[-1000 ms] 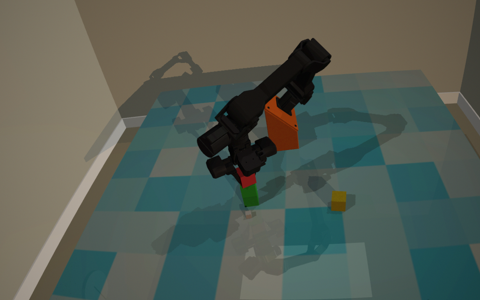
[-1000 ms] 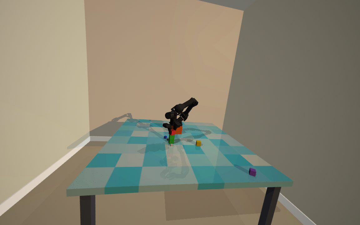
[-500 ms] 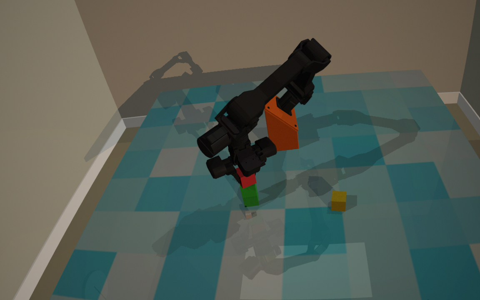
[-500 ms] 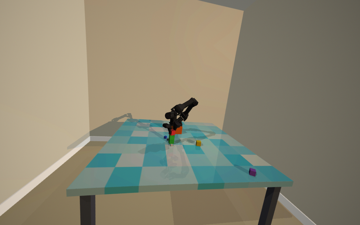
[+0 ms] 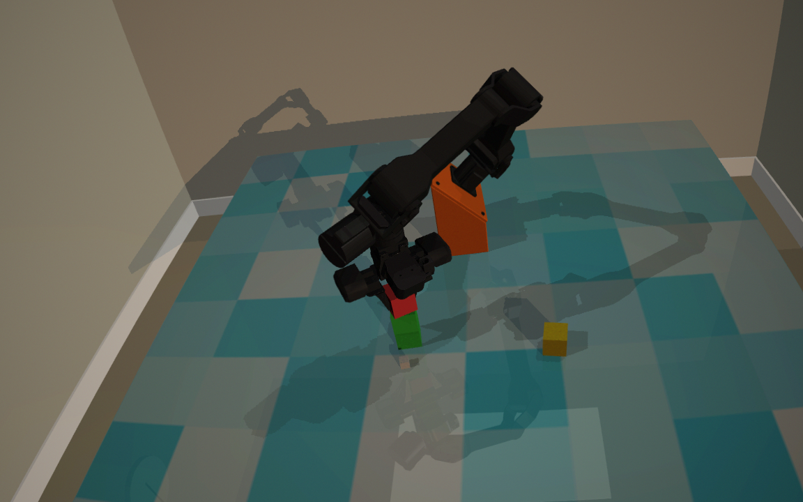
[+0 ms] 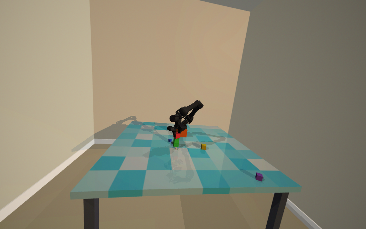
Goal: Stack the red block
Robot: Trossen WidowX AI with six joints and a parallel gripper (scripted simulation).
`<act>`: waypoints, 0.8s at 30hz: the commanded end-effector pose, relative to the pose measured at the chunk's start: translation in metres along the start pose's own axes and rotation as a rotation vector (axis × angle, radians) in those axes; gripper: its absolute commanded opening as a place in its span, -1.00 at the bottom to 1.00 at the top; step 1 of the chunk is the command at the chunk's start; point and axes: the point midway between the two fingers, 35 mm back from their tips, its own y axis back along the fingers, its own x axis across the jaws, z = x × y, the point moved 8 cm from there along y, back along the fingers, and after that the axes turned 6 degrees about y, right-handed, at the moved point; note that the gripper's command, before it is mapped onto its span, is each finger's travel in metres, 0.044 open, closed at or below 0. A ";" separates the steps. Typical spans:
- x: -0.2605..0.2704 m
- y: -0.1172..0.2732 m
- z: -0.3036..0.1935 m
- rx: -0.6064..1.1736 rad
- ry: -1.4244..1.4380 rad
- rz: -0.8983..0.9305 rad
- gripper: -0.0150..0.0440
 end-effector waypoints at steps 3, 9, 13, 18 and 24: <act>0.000 0.000 0.000 0.000 0.000 0.000 0.04; 0.000 0.000 0.000 0.000 0.000 0.000 0.58; 0.000 0.000 0.000 0.000 0.000 0.000 0.93; 0.000 0.000 0.000 0.000 0.000 0.000 1.00; 0.000 0.000 0.000 0.000 0.000 0.000 1.00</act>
